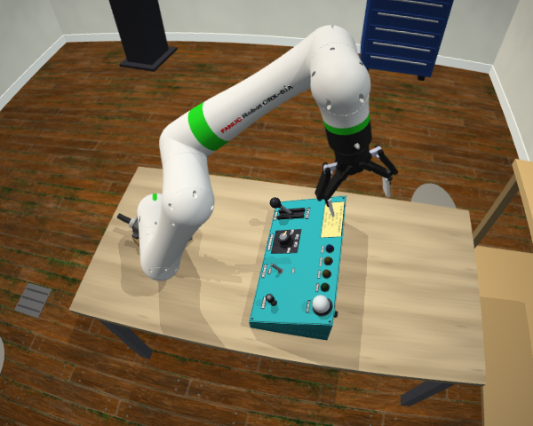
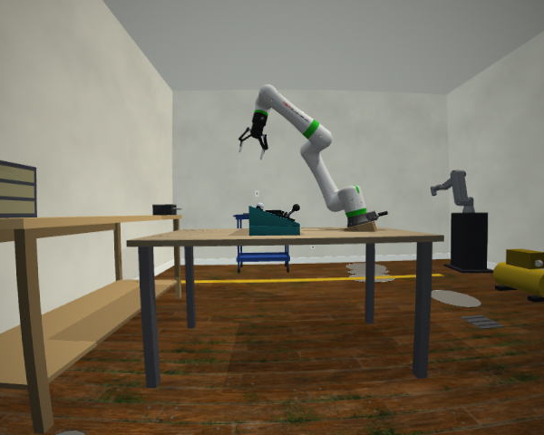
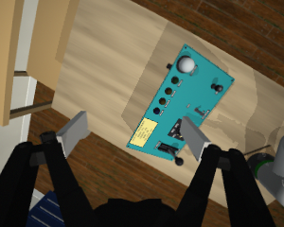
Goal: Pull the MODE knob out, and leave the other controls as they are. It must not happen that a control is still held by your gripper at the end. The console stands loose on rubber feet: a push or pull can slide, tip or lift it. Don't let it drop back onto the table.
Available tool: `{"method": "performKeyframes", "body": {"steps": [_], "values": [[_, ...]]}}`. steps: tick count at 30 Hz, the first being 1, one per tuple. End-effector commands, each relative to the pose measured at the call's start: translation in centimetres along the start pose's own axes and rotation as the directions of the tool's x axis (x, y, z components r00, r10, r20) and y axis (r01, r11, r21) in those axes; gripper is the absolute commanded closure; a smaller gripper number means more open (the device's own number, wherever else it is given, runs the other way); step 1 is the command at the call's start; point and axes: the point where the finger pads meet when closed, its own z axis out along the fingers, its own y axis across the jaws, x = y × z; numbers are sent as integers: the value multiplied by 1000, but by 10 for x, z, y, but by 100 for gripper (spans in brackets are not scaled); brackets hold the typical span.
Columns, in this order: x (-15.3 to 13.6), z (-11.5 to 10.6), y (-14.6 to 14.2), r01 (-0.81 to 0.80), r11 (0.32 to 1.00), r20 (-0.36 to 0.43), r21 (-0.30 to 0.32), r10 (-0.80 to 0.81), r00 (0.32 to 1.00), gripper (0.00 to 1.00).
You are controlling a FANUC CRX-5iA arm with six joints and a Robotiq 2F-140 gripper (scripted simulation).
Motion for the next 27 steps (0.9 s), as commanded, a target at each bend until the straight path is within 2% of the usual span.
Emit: {"method": "performKeyframes", "body": {"steps": [1, 5, 7, 21, 23, 27], "values": [[0, 0, 0, 0, 1000, -3, 4, 0, 1000, 0], [0, 0, 0, 0, 1000, -3, 4, 0, 1000, 0], [-24, -3, -15, 140, 988, -64, 72, -135, 989, 0], [-24, -3, -15, 140, 988, -64, 72, -135, 989, 0], [-50, -4, -21, 268, 955, -130, 124, -252, 959, 0], [-50, -4, -21, 268, 955, -130, 124, -252, 959, 0]]}}
